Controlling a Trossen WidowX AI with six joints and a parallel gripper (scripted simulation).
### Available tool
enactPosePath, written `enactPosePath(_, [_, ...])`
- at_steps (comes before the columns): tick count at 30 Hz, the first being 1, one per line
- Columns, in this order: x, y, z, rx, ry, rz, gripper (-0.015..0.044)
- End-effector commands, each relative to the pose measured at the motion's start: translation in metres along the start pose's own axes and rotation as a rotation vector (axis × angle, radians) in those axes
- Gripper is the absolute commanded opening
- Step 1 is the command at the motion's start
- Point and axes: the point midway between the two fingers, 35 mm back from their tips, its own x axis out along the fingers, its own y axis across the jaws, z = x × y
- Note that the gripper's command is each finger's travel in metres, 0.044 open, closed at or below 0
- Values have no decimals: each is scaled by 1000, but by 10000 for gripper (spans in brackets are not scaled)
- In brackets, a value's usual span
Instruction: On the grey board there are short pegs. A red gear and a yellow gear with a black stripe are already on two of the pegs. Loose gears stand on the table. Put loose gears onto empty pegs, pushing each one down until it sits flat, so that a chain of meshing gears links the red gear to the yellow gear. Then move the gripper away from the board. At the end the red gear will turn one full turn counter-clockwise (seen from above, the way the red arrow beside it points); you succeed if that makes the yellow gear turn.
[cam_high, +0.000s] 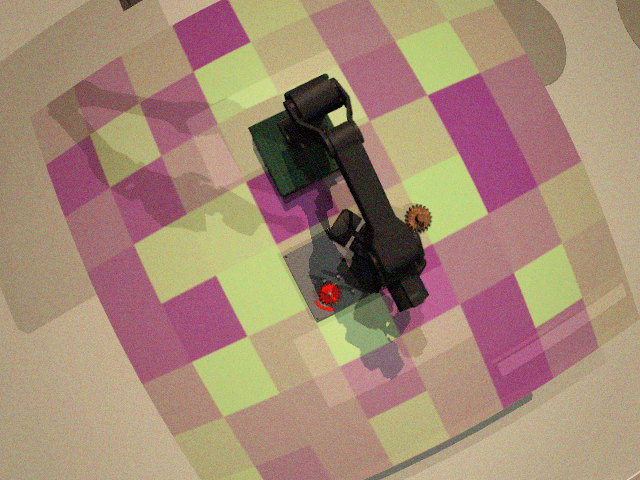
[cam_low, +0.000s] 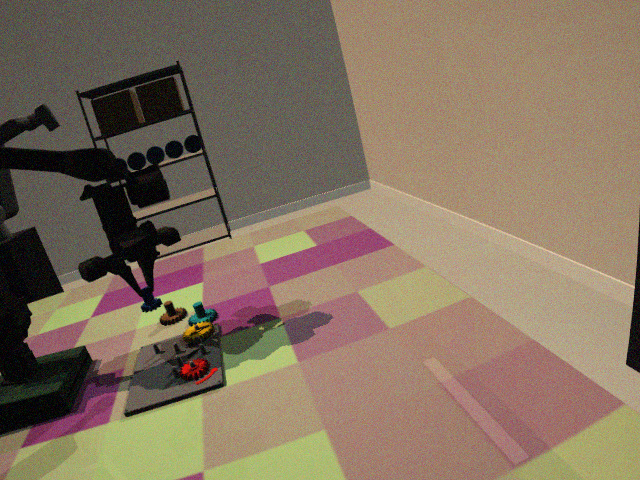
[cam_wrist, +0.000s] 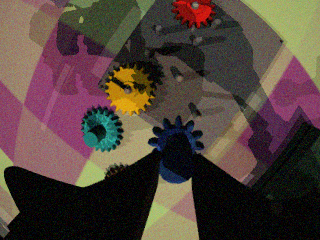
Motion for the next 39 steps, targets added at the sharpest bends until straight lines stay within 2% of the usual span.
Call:
enactPosePath(1, [2,0,8,2,-5,3,0])
enactPosePath(39, [41,-22,93,-25,11,10,0])
